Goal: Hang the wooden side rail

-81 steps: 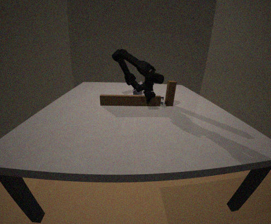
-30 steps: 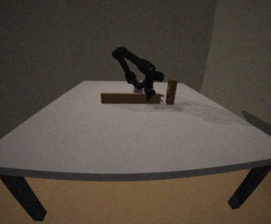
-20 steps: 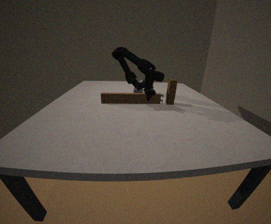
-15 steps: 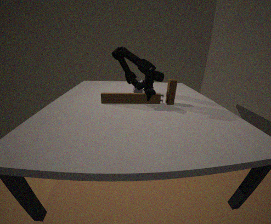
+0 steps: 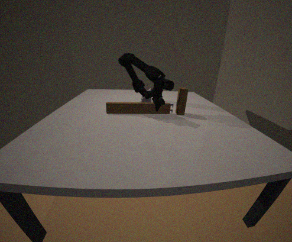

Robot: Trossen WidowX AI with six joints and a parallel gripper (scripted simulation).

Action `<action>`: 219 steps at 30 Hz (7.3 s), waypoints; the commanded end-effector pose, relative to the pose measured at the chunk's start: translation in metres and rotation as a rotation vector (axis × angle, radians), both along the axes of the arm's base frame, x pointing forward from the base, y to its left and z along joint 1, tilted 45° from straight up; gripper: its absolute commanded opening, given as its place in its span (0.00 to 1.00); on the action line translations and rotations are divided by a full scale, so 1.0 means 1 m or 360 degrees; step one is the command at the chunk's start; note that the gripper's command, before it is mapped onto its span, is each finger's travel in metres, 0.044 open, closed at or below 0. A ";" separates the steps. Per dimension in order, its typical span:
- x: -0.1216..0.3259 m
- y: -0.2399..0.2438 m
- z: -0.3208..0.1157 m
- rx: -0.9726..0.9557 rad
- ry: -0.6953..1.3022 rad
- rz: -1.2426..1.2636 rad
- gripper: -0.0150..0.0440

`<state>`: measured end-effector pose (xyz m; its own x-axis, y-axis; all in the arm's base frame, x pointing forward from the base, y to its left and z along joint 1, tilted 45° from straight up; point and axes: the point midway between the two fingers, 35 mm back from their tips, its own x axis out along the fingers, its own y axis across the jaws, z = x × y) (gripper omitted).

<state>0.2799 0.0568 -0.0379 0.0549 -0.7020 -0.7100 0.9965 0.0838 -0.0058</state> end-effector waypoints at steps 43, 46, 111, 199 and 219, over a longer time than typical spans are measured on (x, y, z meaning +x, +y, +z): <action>0.001 0.008 0.007 0.0004 -0.0016 -0.0001 0.25; 0.001 0.008 0.007 0.0004 -0.0016 -0.0001 0.25; 0.000 0.016 0.015 0.0004 -0.0016 -0.0001 0.25; 0.001 0.024 0.018 0.0005 -0.0016 -0.0001 0.25; -0.001 0.024 0.015 0.0005 -0.0016 -0.0001 0.25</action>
<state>0.2794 0.0776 -0.0225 0.0535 -0.7019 -0.7103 0.9970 0.0779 -0.0018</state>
